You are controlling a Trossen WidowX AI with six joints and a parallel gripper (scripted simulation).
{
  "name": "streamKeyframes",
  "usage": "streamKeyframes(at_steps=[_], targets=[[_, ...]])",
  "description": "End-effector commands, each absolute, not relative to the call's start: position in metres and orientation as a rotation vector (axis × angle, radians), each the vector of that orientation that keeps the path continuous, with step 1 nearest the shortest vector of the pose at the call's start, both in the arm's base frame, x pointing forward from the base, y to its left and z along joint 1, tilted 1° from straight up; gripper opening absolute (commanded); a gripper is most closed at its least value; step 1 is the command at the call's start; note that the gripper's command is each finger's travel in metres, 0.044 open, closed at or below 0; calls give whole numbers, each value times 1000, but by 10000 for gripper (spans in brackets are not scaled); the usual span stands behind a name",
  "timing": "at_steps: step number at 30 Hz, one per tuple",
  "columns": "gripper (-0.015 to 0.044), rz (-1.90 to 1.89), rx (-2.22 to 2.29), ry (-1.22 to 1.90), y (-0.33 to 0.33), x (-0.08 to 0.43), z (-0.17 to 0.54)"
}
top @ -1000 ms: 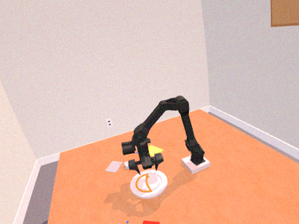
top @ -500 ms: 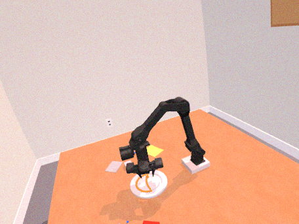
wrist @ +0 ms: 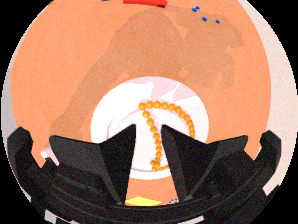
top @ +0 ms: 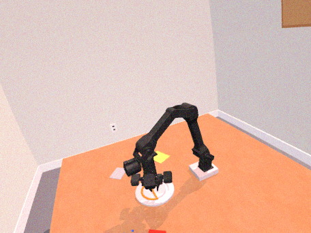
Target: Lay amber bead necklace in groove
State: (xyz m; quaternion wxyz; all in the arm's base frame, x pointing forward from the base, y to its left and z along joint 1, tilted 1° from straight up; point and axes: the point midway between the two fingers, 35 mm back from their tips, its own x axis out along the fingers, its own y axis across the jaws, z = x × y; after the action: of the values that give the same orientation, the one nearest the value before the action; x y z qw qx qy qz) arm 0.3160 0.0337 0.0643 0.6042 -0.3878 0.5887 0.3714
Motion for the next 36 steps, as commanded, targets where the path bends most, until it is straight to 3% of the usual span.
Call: streamKeyframes(at_steps=[1, 28, 33, 36], targets=[[120, 854, -890, 1365, 36, 316, 53], [120, 854, -890, 1365, 36, 317, 28], [0, 860, -895, 1366, 36, 317, 31], [0, 860, -895, 1366, 36, 317, 31]])
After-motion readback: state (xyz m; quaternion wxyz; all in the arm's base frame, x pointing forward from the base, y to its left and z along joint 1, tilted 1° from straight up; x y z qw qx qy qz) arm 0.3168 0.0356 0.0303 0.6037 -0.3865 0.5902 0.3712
